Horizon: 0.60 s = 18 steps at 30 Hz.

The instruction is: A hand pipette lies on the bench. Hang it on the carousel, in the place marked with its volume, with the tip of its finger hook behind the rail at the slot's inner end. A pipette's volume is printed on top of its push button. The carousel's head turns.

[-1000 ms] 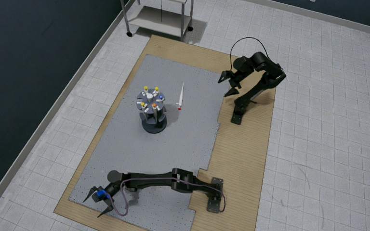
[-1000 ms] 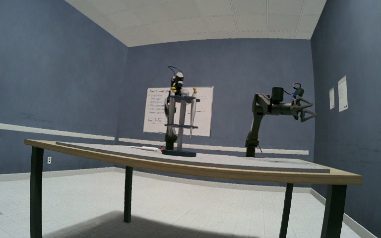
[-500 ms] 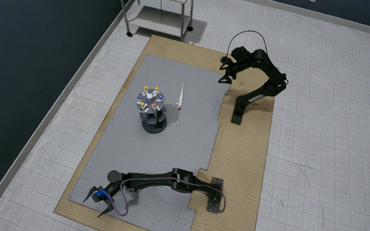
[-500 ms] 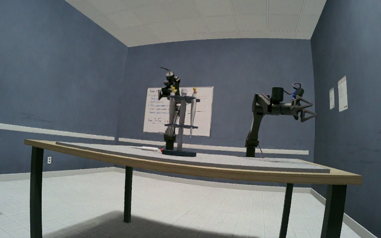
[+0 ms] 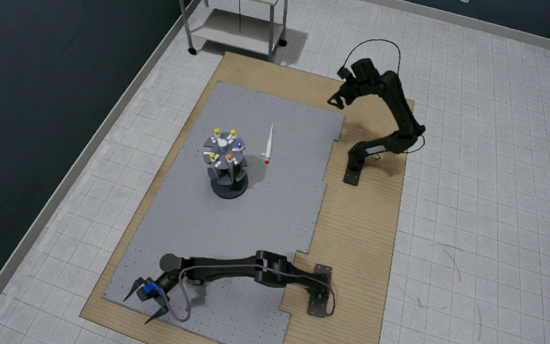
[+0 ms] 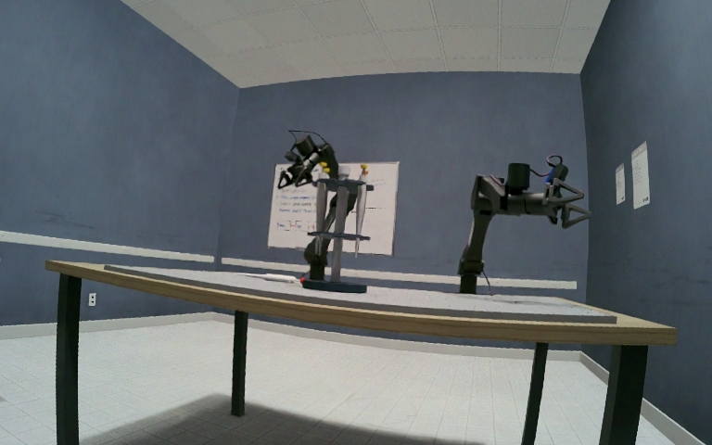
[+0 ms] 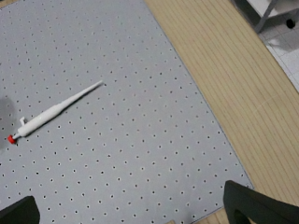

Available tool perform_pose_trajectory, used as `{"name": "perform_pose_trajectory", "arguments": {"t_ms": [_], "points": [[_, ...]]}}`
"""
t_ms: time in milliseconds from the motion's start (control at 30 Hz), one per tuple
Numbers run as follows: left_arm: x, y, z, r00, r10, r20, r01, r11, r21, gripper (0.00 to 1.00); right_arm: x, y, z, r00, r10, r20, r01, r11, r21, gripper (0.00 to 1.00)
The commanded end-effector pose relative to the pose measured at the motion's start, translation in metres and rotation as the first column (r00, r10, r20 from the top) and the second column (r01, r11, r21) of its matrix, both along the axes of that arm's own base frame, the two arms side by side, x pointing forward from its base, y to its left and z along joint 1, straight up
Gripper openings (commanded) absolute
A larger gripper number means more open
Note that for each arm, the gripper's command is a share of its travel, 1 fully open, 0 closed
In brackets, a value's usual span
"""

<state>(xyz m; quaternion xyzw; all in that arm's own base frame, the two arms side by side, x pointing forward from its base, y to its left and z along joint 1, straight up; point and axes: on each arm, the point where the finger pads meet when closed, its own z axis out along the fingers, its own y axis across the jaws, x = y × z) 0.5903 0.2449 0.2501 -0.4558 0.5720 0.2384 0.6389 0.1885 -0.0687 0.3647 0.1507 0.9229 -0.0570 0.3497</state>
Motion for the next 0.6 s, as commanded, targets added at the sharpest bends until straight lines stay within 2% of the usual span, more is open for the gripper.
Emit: {"name": "perform_pose_trajectory", "arguments": {"t_ms": [0, 100, 133, 167, 300, 367, 567], "points": [[0.0, -0.001, 0.021, 0.999, -0.007, 0.035, 0.007, 1.0, 0.008, 1.0, -0.013, -0.018, -0.005, 0.996, -0.089, -0.023, 0.09, 0.996, 0.009, 1.0], [0.0, -0.001, 0.021, 0.999, -0.007, 0.035, 0.007, 1.0, 0.008, 1.0, -0.023, -0.038, -0.005, 0.98, -0.198, -0.026, 0.198, 0.98, 0.011, 1.0], [0.0, -0.001, 0.021, 0.999, -0.007, 0.035, 0.007, 1.0, 0.008, 1.0, -0.015, -0.044, -0.012, 0.977, -0.203, -0.061, 0.204, 0.979, 0.021, 1.0], [0.0, -0.001, 0.021, 0.999, -0.007, 0.035, 0.007, 1.0, 0.008, 1.0, -0.012, -0.044, -0.022, 0.982, -0.166, -0.088, 0.169, 0.985, 0.036, 1.0], [0.0, -0.001, 0.021, 0.999, -0.007, 0.035, 0.007, 1.0, 0.008, 1.0, 0.016, -0.052, -0.035, 0.996, -0.048, -0.072, 0.051, 0.998, 0.031, 1.0], [0.0, -0.001, 0.021, 0.999, -0.007, 0.035, 0.007, 1.0, 0.008, 1.0, 0.016, -0.052, -0.035, 0.996, -0.048, -0.072, 0.051, 0.998, 0.031, 1.0], [0.0, -0.001, 0.021, 0.999, -0.007, 0.035, 0.007, 1.0, 0.008, 1.0, 0.053, -0.044, -0.06, 0.98, 0.189, -0.064, -0.186, 0.982, 0.041, 1.0]]}}
